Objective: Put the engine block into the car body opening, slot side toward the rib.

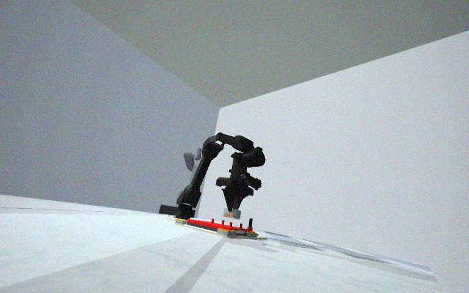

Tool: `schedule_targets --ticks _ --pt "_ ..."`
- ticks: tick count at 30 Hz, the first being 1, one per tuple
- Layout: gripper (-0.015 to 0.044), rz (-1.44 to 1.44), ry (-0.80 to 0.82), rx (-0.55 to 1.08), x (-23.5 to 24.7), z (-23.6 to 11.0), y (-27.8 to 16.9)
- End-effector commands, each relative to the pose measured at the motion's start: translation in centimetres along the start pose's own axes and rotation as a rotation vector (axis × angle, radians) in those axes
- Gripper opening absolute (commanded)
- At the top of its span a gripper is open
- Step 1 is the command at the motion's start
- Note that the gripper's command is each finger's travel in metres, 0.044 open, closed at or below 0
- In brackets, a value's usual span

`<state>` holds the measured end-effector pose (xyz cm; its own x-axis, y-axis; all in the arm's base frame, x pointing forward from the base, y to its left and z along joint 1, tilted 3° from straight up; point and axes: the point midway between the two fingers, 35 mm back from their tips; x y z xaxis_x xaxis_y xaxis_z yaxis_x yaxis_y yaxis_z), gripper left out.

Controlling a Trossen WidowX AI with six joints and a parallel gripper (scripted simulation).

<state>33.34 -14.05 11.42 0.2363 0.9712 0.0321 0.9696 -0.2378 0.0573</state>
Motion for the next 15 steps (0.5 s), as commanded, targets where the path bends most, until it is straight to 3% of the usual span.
schedule_targets --ticks 1,3,9,15 --pt "0.0000 0.135 0.005 0.001 -1.14 0.60 -0.43" --pt "0.0000 0.155 0.005 0.001 -1.32 0.67 -0.48" --pt "0.0157 0.215 0.005 0.001 -1.33 0.66 -0.50" --pt "0.0160 0.227 0.005 0.001 -1.33 0.67 -0.50"
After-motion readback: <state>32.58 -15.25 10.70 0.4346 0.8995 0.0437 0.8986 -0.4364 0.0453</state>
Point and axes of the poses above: the point midway between the two fingers, 35 mm back from their tips, its own z axis out along the fingers, its own x axis across the jaws, y = z × x, and after that the axes turned 13 degrees about z, right-handed
